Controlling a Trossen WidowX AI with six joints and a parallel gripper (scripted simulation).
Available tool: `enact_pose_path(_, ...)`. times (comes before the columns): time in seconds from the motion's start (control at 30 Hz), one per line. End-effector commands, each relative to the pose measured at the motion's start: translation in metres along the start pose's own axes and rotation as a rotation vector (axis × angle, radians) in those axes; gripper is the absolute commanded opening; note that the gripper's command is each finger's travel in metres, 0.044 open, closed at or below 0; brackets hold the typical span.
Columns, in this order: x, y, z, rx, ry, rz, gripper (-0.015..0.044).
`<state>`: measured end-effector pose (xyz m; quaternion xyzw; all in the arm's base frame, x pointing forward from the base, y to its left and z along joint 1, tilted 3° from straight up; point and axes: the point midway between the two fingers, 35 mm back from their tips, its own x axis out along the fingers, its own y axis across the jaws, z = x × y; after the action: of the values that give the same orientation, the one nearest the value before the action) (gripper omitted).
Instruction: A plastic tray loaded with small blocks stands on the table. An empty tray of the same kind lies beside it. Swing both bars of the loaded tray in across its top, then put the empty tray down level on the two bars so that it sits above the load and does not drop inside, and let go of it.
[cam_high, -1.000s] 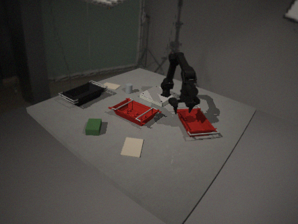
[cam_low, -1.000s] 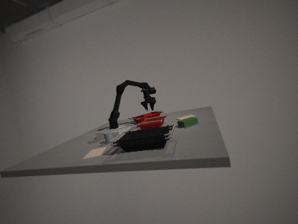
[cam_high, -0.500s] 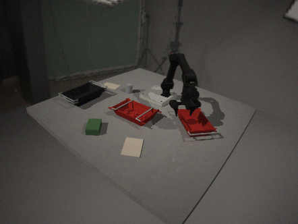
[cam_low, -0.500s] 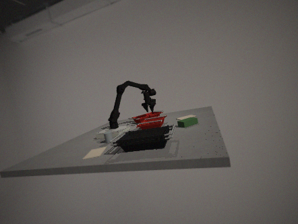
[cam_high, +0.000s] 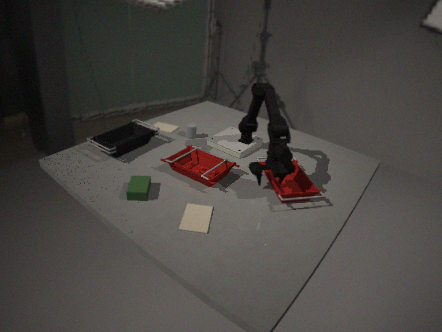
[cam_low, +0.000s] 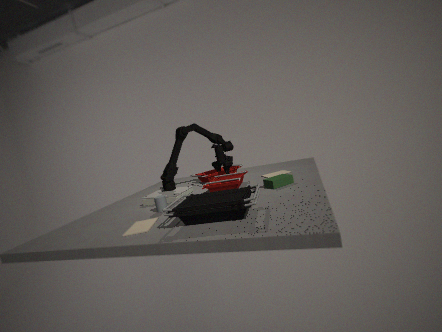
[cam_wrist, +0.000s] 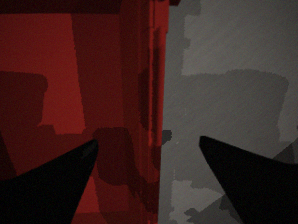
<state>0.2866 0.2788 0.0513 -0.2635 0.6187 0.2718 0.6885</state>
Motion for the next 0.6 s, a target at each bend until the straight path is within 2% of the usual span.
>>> enact_pose_path(0.0, 0.0121, -0.0005, -0.0033, 0.002, 0.009, -0.003, 0.044)
enact_pose_path(0.33, 0.0121, -0.0005, -0.0033, 0.002, 0.009, -0.003, 0.044)
enact_pose_path(0.57, 0.0121, -0.0005, -0.0033, 0.002, 0.009, -0.003, 0.0337)
